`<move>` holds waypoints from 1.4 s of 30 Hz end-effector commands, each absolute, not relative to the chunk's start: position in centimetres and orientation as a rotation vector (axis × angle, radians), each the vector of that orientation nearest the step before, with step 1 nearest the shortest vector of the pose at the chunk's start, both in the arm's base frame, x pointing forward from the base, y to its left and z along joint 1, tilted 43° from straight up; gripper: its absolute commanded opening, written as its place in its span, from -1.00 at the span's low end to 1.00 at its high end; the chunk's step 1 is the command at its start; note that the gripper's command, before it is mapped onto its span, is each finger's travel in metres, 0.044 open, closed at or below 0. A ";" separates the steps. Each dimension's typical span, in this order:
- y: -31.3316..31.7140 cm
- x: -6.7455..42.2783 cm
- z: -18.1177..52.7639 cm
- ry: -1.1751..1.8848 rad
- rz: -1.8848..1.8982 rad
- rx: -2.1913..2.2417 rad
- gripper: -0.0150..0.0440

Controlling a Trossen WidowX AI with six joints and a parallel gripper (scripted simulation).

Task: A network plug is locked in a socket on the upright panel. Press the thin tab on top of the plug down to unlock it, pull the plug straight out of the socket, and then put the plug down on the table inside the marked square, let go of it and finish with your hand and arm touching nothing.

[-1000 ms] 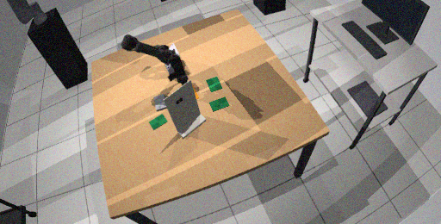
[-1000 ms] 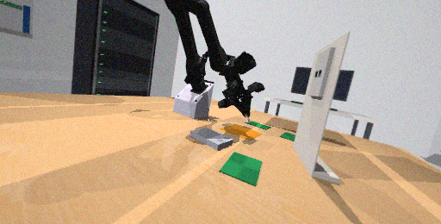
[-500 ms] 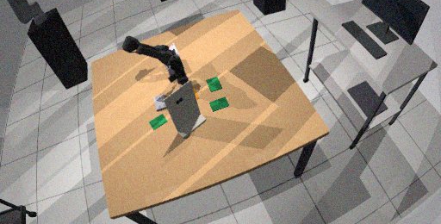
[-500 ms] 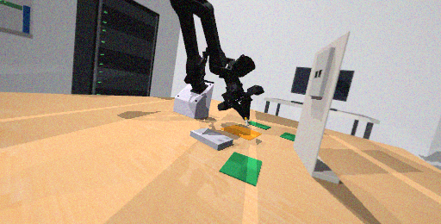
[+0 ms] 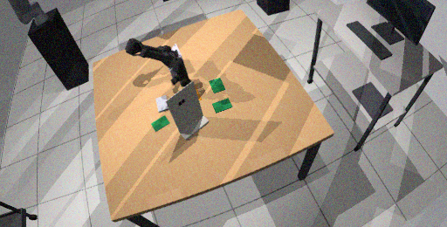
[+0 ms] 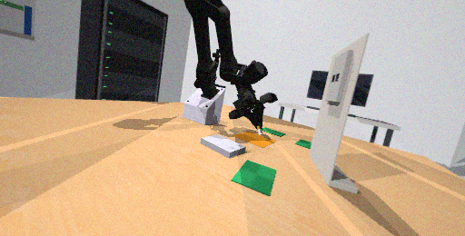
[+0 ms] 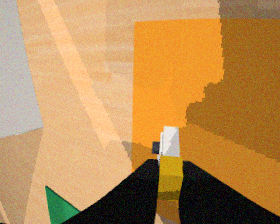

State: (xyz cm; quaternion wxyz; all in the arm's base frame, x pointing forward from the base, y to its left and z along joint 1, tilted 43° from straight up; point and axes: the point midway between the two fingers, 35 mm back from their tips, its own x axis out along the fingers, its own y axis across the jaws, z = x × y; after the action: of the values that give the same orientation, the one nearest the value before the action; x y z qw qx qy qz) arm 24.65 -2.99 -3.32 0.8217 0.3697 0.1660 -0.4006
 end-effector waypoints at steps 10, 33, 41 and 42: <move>-3.8 24.2 -4.0 0.364 -0.855 0.775 -0.49; -4.6 24.4 -4.5 0.362 -0.854 0.773 -0.49; -4.7 24.4 -4.4 0.356 -0.854 0.777 -0.49; -4.7 24.4 -4.4 0.356 -0.854 0.777 -0.49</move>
State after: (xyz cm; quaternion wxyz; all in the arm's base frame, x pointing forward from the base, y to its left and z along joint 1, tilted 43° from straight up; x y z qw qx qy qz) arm 24.42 -4.66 -4.39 0.8232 0.3650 0.1676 -0.4012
